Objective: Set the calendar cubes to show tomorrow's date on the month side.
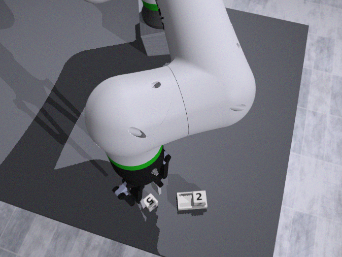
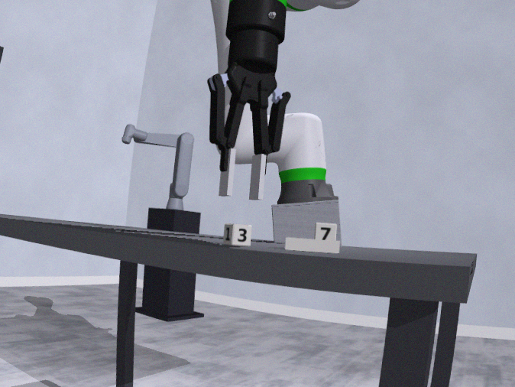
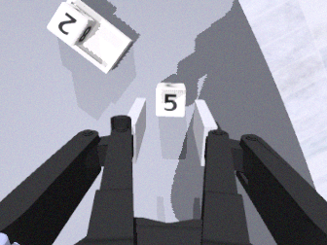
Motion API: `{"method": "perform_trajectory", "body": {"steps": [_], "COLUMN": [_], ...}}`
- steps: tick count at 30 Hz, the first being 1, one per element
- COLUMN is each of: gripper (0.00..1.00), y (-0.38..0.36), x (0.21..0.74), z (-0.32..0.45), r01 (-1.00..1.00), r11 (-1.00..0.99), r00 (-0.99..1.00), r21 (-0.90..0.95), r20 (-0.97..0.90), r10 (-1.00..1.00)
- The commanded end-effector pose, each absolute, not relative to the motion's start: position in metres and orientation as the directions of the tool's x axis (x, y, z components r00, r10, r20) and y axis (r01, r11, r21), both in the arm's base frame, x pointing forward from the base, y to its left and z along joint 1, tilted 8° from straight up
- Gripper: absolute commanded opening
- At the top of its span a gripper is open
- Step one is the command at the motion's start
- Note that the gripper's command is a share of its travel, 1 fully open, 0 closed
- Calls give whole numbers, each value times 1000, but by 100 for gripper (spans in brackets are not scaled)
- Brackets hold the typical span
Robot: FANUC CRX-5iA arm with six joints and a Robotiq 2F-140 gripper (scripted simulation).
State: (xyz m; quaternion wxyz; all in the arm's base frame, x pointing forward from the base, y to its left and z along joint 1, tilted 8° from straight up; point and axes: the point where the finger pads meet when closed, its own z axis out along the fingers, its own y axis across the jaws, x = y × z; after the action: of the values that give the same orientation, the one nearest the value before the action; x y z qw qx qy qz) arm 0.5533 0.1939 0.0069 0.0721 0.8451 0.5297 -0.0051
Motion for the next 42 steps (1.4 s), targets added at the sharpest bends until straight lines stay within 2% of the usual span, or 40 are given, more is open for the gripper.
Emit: {"method": "perform_trajectory", "body": {"steps": [1,42], "gripper": [35,35], "y": [193,190], "x": [554,556], "z": [1,-22], "r01": [896,896], "r11": [-429,-429], "r00": [439,439], "r21": [117,117], "r20": [-85,-85], "r10": [895,895]}}
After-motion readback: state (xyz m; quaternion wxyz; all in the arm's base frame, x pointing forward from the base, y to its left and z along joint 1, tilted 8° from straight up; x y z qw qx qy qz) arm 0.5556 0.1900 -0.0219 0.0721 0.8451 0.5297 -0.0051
